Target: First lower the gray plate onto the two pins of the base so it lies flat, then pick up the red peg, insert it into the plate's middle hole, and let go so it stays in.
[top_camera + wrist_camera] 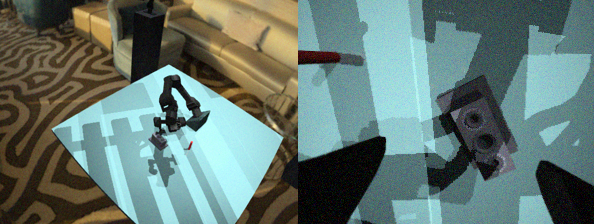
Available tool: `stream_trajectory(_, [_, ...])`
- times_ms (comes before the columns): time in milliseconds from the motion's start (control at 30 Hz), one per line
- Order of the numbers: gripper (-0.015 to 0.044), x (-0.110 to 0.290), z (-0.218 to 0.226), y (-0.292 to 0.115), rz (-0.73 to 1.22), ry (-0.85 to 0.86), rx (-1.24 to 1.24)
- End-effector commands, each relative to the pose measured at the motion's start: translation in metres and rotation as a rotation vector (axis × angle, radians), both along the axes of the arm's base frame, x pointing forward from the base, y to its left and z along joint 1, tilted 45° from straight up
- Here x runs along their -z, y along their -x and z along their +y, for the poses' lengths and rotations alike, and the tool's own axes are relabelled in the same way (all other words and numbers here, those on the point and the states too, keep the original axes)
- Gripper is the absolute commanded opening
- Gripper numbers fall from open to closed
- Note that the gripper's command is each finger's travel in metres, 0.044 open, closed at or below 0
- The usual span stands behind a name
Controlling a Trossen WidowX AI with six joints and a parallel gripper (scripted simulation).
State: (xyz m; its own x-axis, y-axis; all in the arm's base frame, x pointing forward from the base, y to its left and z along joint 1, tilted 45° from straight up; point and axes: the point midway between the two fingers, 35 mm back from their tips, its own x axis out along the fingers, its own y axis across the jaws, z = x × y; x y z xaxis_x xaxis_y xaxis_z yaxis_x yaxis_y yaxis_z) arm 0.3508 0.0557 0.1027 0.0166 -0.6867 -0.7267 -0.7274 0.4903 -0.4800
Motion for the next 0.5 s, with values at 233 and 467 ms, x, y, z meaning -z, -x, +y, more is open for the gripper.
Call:
stream_trajectory(233, [0.044, 0.061, 0.054, 0.048, -0.644, -0.007, 0.725])
stream_trajectory(467, [0.044, 0.075, 0.067, 0.063, -0.844, -0.004, 0.935])
